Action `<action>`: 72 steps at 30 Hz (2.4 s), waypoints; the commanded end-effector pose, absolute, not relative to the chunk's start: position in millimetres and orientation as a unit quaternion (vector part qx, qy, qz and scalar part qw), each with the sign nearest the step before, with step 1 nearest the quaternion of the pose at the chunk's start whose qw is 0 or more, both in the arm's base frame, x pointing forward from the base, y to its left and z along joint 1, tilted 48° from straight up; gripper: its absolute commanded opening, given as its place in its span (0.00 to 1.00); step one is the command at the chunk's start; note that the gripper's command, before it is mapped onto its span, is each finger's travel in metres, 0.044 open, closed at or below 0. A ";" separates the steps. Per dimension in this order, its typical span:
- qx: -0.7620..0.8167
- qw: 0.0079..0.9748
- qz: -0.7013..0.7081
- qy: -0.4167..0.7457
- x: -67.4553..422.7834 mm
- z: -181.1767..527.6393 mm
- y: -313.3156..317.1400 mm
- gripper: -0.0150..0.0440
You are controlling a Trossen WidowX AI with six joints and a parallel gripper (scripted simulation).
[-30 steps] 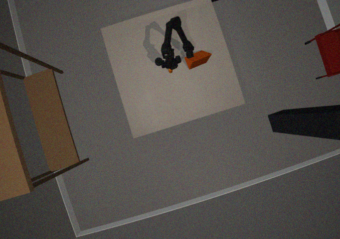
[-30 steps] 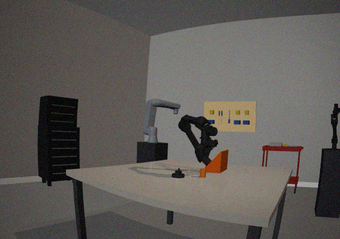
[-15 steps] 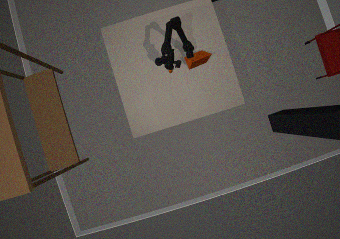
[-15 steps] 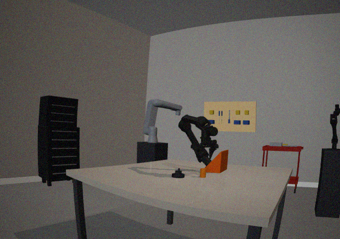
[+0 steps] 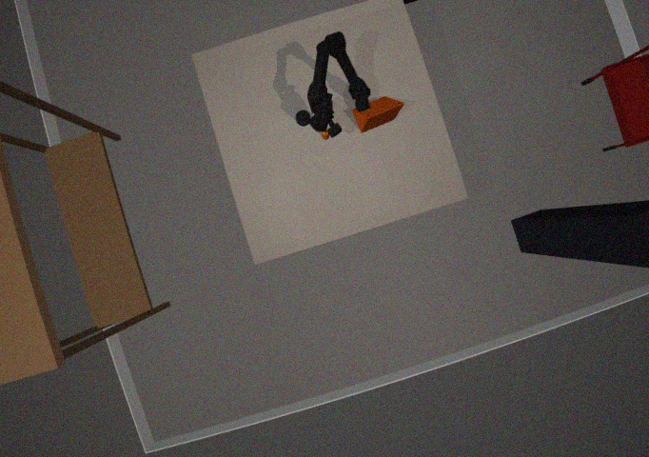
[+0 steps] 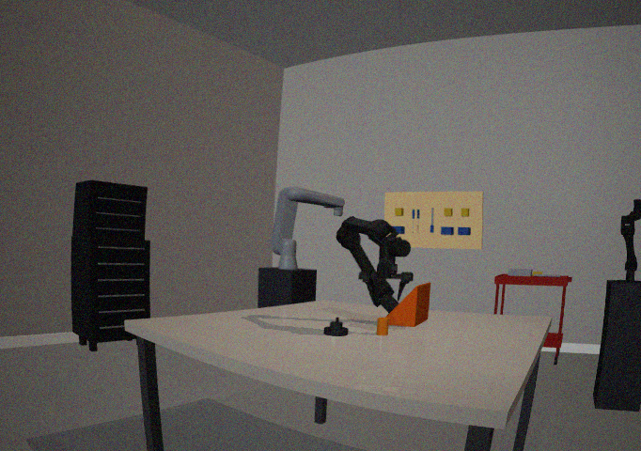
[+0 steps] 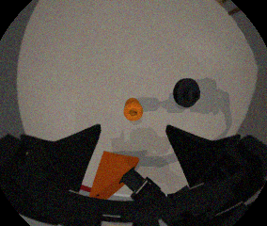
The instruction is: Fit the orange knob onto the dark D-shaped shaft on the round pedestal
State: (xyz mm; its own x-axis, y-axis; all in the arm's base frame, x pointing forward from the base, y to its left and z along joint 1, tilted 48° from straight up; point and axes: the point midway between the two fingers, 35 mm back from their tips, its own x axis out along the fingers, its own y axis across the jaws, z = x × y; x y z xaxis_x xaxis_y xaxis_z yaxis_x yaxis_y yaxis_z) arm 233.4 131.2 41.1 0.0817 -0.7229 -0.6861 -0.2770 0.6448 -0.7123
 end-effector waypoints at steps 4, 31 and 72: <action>-0.292 0.677 -0.269 0.620 234.8 42.2 130.2 1.00; -0.292 0.677 -0.270 0.619 239.7 5.9 91.3 1.00; -0.293 0.677 -0.271 0.618 244.2 -36.4 44.5 1.00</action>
State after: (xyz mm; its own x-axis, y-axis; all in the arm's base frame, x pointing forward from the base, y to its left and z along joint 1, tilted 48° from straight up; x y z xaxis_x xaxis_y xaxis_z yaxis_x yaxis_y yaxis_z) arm 244.7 49.0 -33.7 0.0887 -0.7257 -0.6822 0.0079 0.6854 -0.7281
